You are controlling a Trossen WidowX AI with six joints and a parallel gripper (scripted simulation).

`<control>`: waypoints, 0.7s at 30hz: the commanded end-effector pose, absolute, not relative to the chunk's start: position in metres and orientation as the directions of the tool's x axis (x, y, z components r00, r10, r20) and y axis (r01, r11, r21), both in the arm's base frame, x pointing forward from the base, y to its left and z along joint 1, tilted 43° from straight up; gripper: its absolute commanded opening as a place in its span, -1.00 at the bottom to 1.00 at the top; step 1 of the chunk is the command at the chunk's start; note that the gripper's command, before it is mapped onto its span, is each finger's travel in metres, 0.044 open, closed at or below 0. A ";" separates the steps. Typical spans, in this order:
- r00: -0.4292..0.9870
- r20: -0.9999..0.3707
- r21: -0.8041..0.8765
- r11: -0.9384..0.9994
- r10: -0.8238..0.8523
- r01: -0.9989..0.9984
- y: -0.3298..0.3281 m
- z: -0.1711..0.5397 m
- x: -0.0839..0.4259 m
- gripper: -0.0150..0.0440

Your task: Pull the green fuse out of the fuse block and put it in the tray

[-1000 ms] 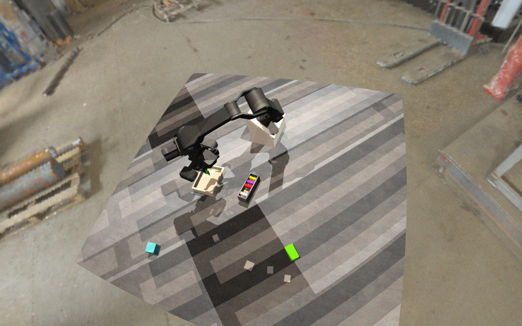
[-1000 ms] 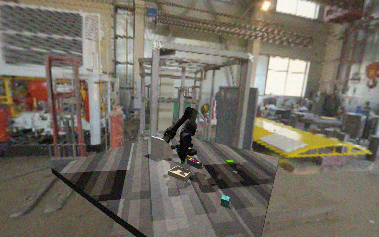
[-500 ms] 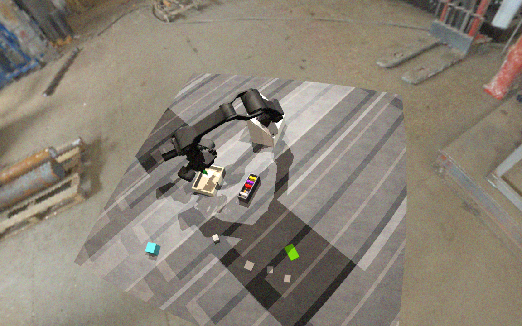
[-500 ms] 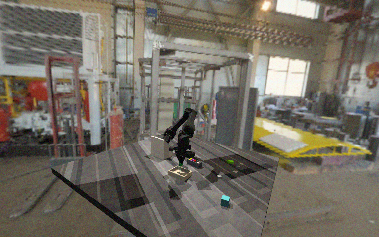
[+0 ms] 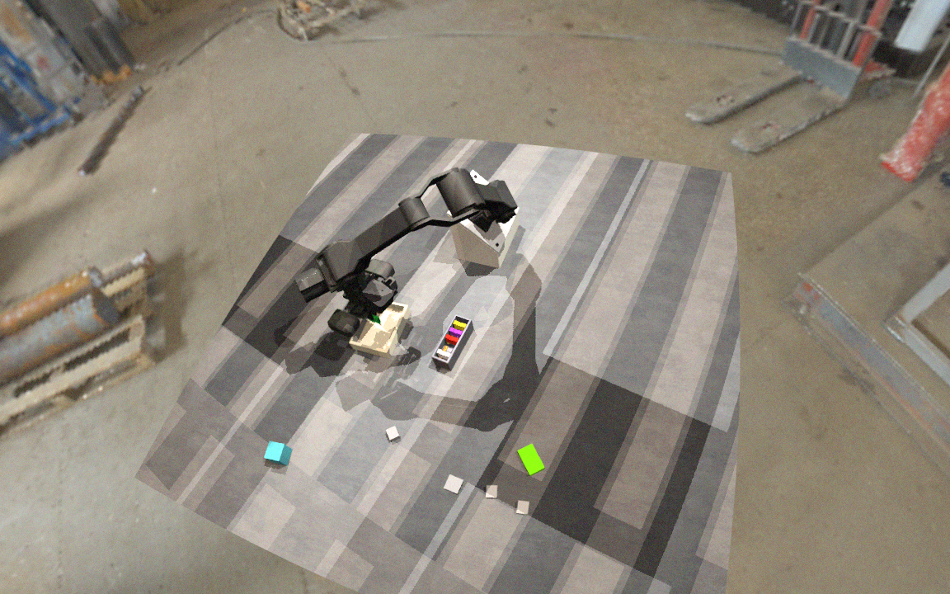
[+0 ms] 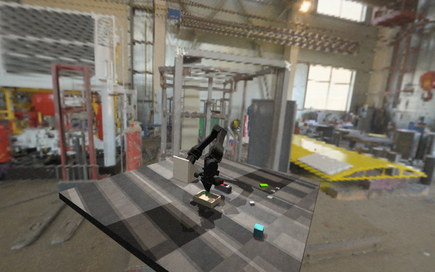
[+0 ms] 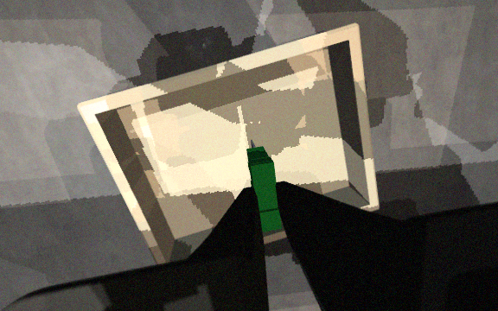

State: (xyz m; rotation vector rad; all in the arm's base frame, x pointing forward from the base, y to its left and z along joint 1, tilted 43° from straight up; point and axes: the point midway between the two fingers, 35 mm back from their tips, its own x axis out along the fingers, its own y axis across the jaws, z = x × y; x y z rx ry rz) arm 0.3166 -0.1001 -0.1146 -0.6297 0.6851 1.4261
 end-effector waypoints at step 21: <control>0.016 -0.745 0.025 0.052 0.667 -0.998 -0.119 -0.092 0.314 0.63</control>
